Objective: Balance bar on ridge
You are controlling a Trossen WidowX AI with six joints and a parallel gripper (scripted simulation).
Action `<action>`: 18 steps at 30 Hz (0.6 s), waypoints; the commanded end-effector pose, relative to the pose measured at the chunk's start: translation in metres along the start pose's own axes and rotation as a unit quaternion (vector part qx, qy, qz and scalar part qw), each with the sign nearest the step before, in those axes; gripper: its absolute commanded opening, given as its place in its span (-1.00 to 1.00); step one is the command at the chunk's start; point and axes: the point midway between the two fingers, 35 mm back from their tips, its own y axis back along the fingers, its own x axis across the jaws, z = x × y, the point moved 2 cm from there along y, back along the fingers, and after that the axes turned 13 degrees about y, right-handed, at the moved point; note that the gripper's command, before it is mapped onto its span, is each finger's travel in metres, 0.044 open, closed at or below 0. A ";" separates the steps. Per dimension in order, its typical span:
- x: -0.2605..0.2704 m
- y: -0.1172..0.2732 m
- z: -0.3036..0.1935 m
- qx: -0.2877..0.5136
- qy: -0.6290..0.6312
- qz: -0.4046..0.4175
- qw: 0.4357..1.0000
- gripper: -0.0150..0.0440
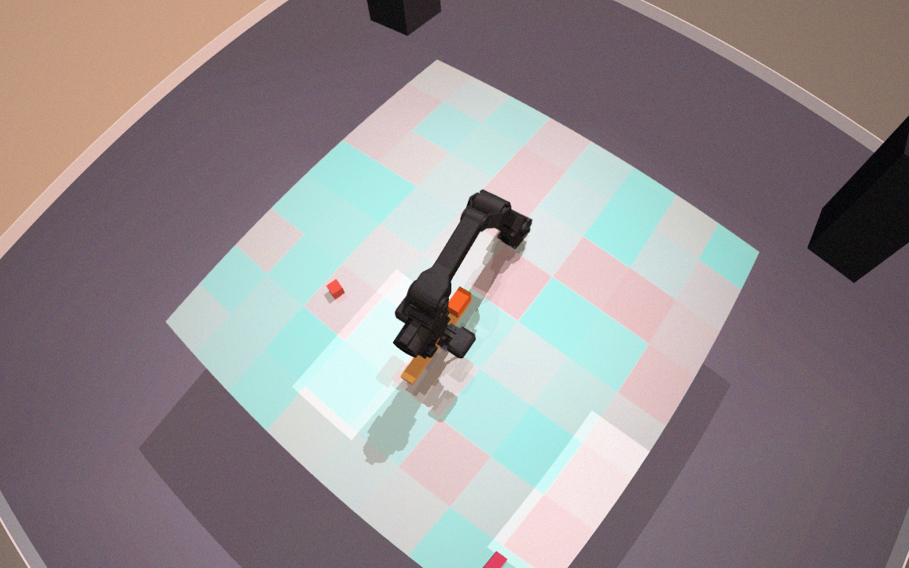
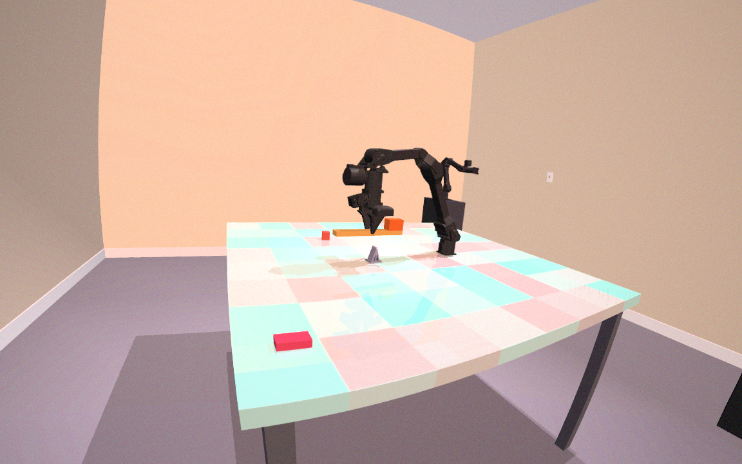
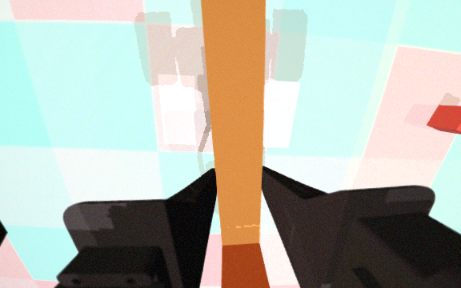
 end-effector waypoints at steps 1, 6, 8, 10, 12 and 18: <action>-0.001 -0.002 0.002 -0.005 -0.005 -0.002 1.000 -0.49; -0.002 -0.010 0.003 -0.005 -0.005 -0.002 1.000 -0.49; -0.002 -0.013 0.003 -0.005 -0.005 -0.002 1.000 -0.49; -0.003 -0.016 0.003 -0.005 -0.005 -0.002 1.000 -0.49; -0.003 -0.020 0.002 -0.005 -0.006 -0.002 1.000 -0.49; -0.004 -0.029 0.001 -0.005 -0.006 -0.002 1.000 -0.49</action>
